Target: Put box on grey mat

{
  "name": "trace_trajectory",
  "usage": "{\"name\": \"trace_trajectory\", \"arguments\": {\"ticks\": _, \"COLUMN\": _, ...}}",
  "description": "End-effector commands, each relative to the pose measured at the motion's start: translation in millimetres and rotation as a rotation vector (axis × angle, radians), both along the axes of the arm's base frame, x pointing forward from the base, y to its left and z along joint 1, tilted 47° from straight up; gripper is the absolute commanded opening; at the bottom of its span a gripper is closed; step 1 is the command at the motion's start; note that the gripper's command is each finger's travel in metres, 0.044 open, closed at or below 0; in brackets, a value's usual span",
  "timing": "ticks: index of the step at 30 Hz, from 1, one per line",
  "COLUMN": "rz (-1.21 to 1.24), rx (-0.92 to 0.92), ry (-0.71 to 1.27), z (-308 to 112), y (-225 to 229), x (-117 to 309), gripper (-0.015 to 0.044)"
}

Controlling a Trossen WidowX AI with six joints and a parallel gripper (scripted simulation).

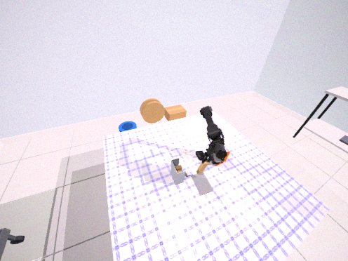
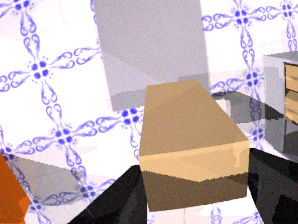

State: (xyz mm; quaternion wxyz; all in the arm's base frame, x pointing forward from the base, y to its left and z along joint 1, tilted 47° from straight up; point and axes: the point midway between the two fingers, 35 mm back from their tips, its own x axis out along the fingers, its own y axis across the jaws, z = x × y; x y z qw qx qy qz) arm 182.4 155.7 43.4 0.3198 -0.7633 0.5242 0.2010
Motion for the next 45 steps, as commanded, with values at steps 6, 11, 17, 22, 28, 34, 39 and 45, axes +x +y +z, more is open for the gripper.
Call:
{"name": "trace_trajectory", "arguments": {"ticks": 6, "rz": 0.003, "rx": 0.004, "ry": 0.004, "z": 4.6, "y": -0.5, "x": 7.9, "gripper": 0.0151}}
{"name": "trace_trajectory", "arguments": {"ticks": 11, "rz": 0.005, "rx": 0.007, "ry": 0.008, "z": 10.0, "y": -1.6, "x": 16.7, "gripper": 0.0151}}
{"name": "trace_trajectory", "arguments": {"ticks": 17, "rz": 0.009, "rx": 0.01, "ry": 0.012, "z": 16.7, "y": -3.5, "x": 27.3, "gripper": 0.0151}}
{"name": "trace_trajectory", "arguments": {"ticks": 22, "rz": 0.011, "rx": 0.012, "ry": 0.015, "z": 22.6, "y": -5.8, "x": 36.1, "gripper": 0.0151}}
{"name": "trace_trajectory", "arguments": {"ticks": 28, "rz": 0.014, "rx": 0.013, "ry": 0.017, "z": 30.0, "y": -9.1, "x": 46.6, "gripper": 0.0151}}
{"name": "trace_trajectory", "arguments": {"ticks": 34, "rz": 0.015, "rx": 0.014, "ry": 0.018, "z": 37.8, "y": -13.2, "x": 56.9, "gripper": 0.0151}}
{"name": "trace_trajectory", "arguments": {"ticks": 39, "rz": 0.016, "rx": 0.013, "ry": 0.018, "z": 44.5, "y": -17.2, "x": 65.4, "gripper": 0.0151}}
{"name": "trace_trajectory", "arguments": {"ticks": 45, "rz": 0.018, "rx": 0.011, "ry": 0.018, "z": 52.7, "y": -22.7, "x": 75.3, "gripper": 0.0151}}
